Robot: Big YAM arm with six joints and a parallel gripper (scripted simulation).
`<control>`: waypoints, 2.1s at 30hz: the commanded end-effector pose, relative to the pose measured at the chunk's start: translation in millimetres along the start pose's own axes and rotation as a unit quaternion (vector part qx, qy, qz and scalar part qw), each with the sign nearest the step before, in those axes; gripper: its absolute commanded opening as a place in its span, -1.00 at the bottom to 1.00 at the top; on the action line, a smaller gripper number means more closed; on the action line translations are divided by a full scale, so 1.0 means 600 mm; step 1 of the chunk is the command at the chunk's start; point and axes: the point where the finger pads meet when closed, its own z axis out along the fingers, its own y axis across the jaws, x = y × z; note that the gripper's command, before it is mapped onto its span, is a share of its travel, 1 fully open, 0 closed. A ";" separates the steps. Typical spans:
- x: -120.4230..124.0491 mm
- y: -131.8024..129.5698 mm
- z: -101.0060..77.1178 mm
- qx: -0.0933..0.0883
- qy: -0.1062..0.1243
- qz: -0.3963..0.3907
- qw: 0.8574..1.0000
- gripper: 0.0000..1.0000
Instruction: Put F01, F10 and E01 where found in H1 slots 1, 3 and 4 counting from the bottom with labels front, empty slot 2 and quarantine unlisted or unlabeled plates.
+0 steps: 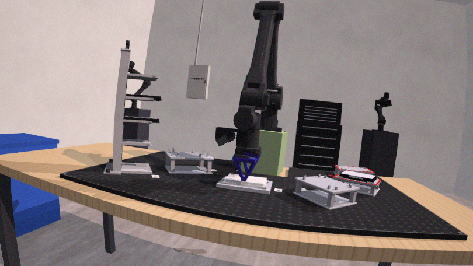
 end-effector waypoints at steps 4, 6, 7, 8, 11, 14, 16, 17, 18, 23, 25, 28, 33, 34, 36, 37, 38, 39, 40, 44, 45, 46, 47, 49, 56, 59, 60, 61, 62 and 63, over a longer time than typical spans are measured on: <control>0.005 0.007 0.011 -0.005 -0.002 0.001 1.000 1.00; 0.004 0.009 0.015 -0.007 -0.002 0.002 1.000 1.00; 0.004 0.010 0.016 -0.007 -0.002 0.002 1.000 1.00; 0.004 0.012 0.018 -0.008 -0.002 0.002 1.000 1.00; 0.004 0.017 0.024 -0.010 -0.002 0.001 1.000 1.00; -0.001 0.015 0.020 -0.011 -0.002 0.000 1.000 1.00; -0.001 0.015 0.020 -0.011 -0.002 0.000 1.000 1.00; -0.001 0.015 0.020 -0.011 -0.002 0.000 1.000 1.00; -0.001 0.015 0.020 -0.011 -0.002 0.000 1.000 0.72; -0.001 0.015 0.020 -0.011 -0.002 0.000 1.000 0.72; -0.001 0.015 0.020 -0.011 -0.002 0.000 1.000 0.72; -0.001 0.015 0.020 -0.011 -0.002 0.000 1.000 0.72; -0.001 0.015 0.020 -0.011 -0.002 0.000 1.000 0.72; -0.001 0.015 0.020 -0.011 -0.002 0.000 1.000 0.72; -0.001 0.015 0.020 -0.011 -0.002 0.000 1.000 0.72; -0.001 0.015 0.020 -0.011 -0.002 0.000 1.000 0.72; -0.001 0.015 0.020 -0.011 -0.002 0.000 1.000 0.72; -0.001 0.015 0.020 -0.011 -0.002 0.000 1.000 0.72; -0.001 0.015 0.020 -0.011 -0.002 0.000 1.000 0.72; 0.004 0.005 0.007 -0.007 -0.002 0.001 1.000 0.72; 0.004 0.004 0.005 -0.007 -0.002 0.001 1.000 0.72; 0.004 0.004 0.004 -0.007 -0.002 0.001 1.000 0.72; 0.004 0.004 0.002 -0.007 -0.002 0.001 1.000 0.72; 0.004 0.004 -0.001 -0.007 -0.002 0.001 1.000 0.72; 0.003 0.004 -0.010 -0.007 -0.002 0.001 1.000 0.72; 0.003 0.004 -0.015 -0.007 -0.002 0.001 1.000 0.72; 0.003 0.004 -0.016 -0.007 -0.002 0.001 1.000 0.72; 0.002 0.004 -0.018 -0.007 -0.002 0.001 1.000 0.72; 0.002 0.004 -0.020 -0.007 -0.002 0.001 1.000 0.72; 0.002 0.004 -0.021 -0.007 -0.002 0.001 1.000 0.72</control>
